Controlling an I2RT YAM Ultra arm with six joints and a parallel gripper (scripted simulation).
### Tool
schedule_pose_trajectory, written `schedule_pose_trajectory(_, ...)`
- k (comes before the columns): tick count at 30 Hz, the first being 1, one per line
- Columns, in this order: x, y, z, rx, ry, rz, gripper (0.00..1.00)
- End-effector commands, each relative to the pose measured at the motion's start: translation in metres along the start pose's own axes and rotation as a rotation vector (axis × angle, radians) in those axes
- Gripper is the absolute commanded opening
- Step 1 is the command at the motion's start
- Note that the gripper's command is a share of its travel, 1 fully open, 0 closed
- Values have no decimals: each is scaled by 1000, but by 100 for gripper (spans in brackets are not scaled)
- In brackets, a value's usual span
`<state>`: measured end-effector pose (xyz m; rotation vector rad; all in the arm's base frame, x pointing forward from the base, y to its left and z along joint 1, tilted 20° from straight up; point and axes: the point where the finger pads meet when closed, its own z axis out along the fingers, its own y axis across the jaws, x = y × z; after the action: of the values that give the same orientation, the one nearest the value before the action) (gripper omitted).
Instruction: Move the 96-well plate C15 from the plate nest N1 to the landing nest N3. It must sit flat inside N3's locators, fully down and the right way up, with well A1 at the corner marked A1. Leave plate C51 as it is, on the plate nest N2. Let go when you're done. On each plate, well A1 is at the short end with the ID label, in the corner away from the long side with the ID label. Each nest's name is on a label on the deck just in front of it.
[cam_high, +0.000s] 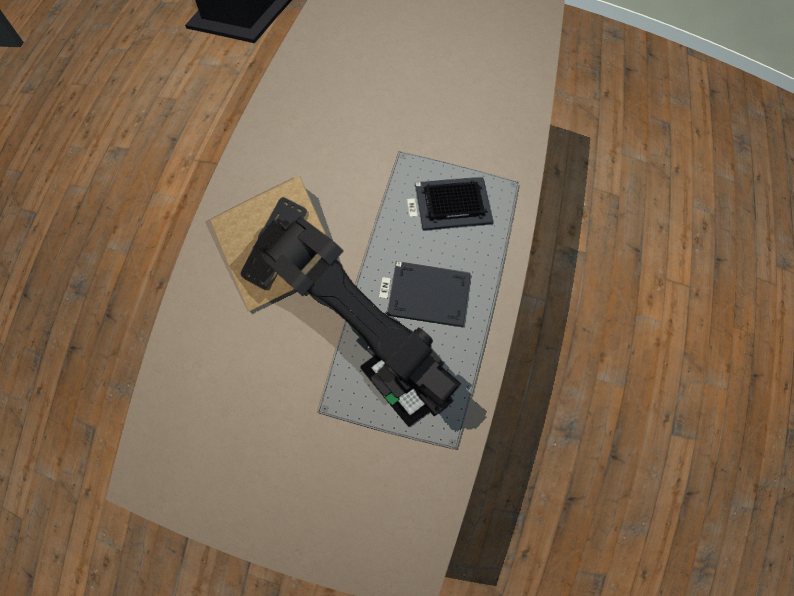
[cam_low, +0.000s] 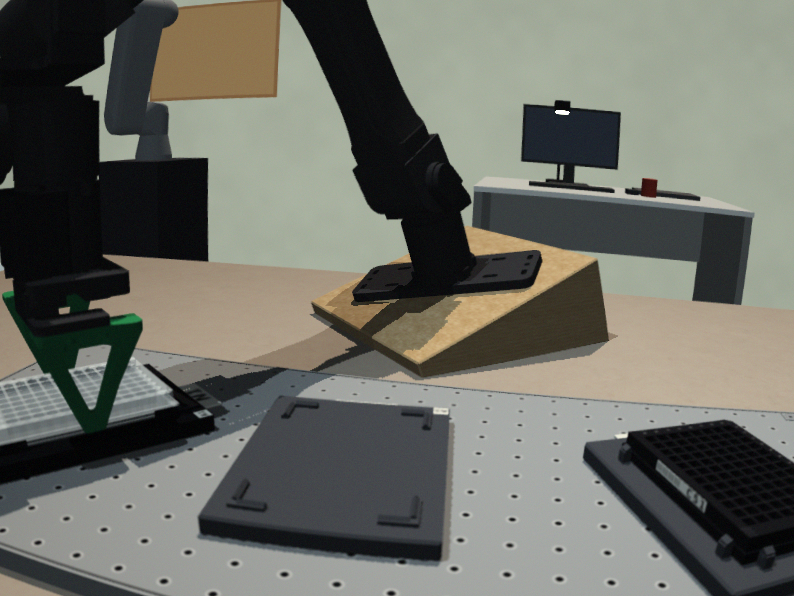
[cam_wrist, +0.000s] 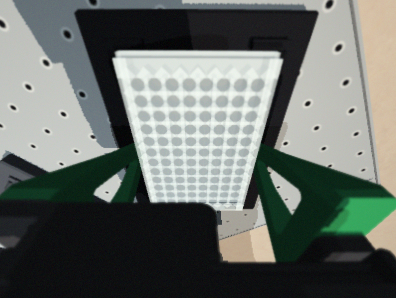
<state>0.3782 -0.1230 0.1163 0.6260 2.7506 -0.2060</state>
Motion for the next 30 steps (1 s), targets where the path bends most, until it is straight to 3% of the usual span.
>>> schedule_pose_trajectory(1,-4,0,-5,-3,-21,0,0)
schedule_pose_trajectory(11,-4,0,-5,-3,-21,0,0)
schedule_pose_trajectory(12,-14,1,-18,-10,-61,2,0)
schedule_pose_trajectory(30,-9,3,-45,-6,-48,1,0)
